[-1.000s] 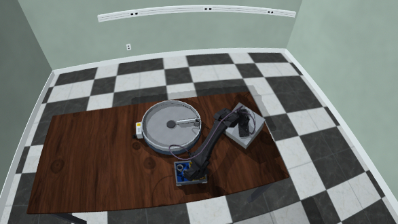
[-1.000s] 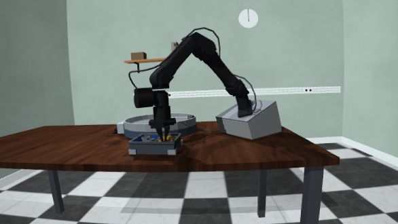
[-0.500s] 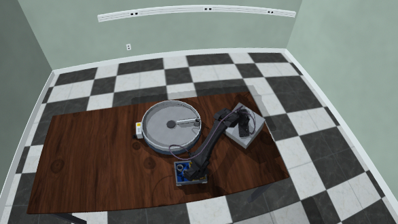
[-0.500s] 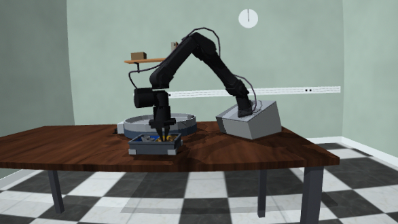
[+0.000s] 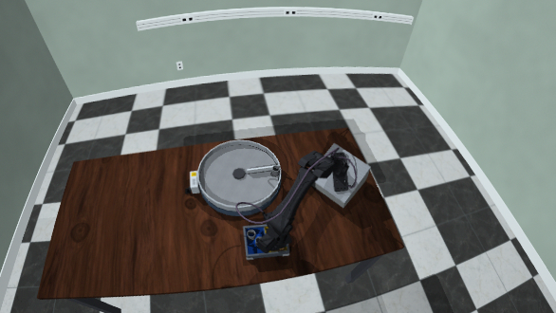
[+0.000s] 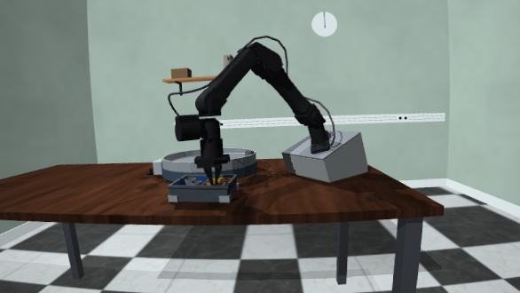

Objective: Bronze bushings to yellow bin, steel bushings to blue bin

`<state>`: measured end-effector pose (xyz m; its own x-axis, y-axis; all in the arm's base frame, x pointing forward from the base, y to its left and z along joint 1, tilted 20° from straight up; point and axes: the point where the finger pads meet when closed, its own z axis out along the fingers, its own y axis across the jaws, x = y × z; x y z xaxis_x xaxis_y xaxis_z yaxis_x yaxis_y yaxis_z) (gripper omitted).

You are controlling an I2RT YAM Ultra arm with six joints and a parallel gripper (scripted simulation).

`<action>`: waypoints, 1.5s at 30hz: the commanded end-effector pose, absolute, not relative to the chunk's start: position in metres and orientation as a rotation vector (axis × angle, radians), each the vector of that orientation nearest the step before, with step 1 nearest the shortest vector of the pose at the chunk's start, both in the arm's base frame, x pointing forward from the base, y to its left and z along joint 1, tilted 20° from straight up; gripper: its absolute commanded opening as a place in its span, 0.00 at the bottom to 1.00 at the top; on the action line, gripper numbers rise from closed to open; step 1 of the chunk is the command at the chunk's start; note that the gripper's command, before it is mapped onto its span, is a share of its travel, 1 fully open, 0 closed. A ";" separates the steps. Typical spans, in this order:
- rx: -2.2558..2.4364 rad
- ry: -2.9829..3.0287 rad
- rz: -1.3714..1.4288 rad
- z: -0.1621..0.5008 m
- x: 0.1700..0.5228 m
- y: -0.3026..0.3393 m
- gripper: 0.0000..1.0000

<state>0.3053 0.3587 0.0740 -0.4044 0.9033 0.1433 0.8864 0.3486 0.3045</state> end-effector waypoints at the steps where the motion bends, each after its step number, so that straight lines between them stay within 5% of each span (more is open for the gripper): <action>1: 1.678 2.520 0.583 0.096 0.309 0.362 0.00; 3: 1.678 2.520 0.583 0.096 0.309 0.362 0.00; 4: 1.678 2.520 0.583 0.096 0.309 0.362 0.15; 45: 1.677 2.519 0.585 0.101 0.308 0.361 0.15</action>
<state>0.3052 0.3586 0.0741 -0.4044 0.9033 0.1433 0.8866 0.3488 0.3039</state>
